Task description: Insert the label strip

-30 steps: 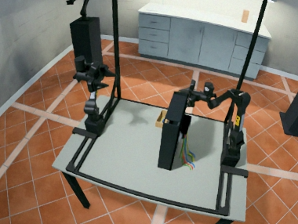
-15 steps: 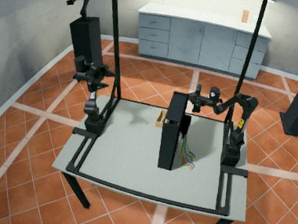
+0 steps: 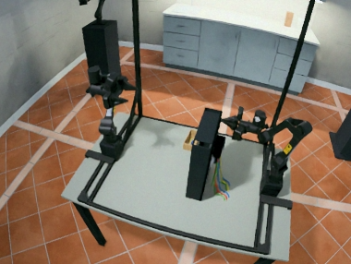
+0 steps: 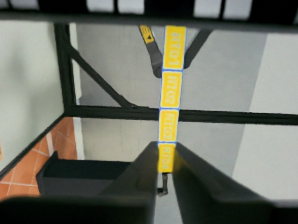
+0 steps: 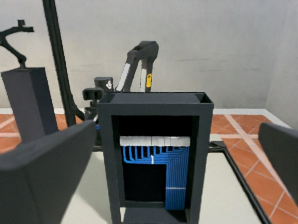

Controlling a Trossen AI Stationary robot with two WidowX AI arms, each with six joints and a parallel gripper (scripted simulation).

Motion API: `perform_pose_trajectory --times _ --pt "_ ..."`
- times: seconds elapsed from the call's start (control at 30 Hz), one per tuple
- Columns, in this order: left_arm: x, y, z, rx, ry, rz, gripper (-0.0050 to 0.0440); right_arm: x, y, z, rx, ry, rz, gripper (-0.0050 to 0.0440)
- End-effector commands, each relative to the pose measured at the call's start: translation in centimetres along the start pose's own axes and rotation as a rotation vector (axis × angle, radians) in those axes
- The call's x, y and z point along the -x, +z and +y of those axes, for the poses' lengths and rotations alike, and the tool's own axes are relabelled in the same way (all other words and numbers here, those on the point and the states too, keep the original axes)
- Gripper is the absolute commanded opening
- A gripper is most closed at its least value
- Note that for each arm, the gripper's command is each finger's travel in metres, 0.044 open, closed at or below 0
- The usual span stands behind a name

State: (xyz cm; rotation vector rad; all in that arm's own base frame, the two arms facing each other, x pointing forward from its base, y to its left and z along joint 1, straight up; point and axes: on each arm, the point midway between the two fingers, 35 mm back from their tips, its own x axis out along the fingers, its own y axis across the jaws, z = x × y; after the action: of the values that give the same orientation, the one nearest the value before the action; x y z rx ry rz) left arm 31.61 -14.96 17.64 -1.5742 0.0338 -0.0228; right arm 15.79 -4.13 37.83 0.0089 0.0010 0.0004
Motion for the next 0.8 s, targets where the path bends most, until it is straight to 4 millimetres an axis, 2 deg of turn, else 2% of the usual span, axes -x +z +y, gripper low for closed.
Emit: perform_pose_trajectory --times 0.0,0.27,0.67,0.77 --pt "1.0 1.5 -0.2 0.005 -0.014 -0.022 -0.005 0.0 0.5 0.2 0.014 0.0 -0.002 0.044" --pt "2.3 3.1 0.3 0.0 -0.017 -0.036 -0.005 0.0 0.5 0.2 0.014 0.0 -0.002 0.044" --pt "3.0 3.7 0.8 0.003 -0.008 -0.034 -0.005 0.0 0.5 0.2 0.014 0.0 -0.002 0.044" --pt "2.7 3.4 0.2 0.017 0.0 -0.033 -0.005 0.0 0.5 0.2 0.014 0.0 -0.002 0.044"
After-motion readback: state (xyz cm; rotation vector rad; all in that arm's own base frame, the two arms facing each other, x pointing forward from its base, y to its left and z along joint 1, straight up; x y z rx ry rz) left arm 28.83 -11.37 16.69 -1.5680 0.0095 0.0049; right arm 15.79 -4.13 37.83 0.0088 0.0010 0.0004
